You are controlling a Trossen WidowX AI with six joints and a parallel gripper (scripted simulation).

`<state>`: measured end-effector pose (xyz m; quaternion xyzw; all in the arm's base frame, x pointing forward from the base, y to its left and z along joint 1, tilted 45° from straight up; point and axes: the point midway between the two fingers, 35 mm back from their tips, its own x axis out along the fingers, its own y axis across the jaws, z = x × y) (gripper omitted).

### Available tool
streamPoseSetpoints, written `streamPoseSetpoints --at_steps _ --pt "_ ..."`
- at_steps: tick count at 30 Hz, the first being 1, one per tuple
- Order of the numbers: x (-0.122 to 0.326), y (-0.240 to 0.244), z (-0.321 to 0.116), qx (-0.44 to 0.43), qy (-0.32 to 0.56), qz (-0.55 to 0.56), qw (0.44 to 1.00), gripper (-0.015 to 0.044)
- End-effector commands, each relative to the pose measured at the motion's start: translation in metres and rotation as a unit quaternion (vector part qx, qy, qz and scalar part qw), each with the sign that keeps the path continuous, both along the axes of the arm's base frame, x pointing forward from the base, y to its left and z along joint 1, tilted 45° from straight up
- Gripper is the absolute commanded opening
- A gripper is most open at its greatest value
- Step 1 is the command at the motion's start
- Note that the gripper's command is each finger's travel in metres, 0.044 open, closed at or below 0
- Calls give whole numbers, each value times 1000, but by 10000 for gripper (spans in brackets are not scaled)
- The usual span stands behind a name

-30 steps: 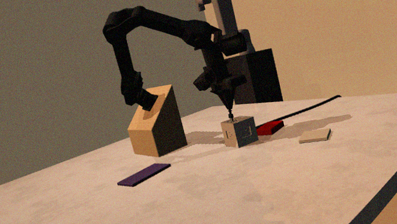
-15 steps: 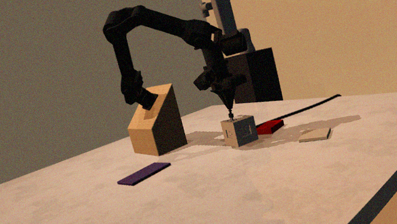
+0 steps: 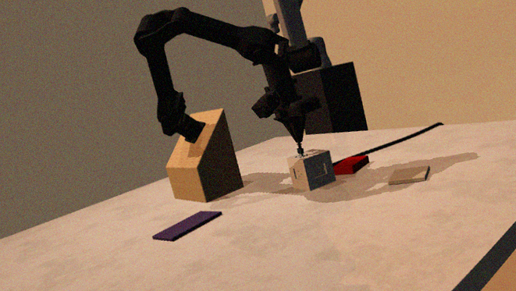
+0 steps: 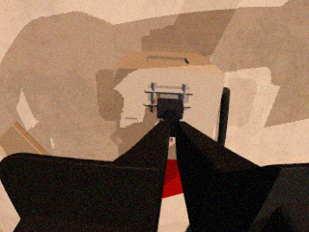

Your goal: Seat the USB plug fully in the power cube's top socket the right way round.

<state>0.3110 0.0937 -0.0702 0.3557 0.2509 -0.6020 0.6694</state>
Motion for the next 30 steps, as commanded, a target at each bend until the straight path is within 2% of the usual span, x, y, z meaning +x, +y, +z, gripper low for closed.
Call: streamPoseSetpoints --at_steps 1,30 --pt "0 -1 -1 -2 1 2 1000 0" --pt "1 -3 -3 -2 1 2 1000 0"
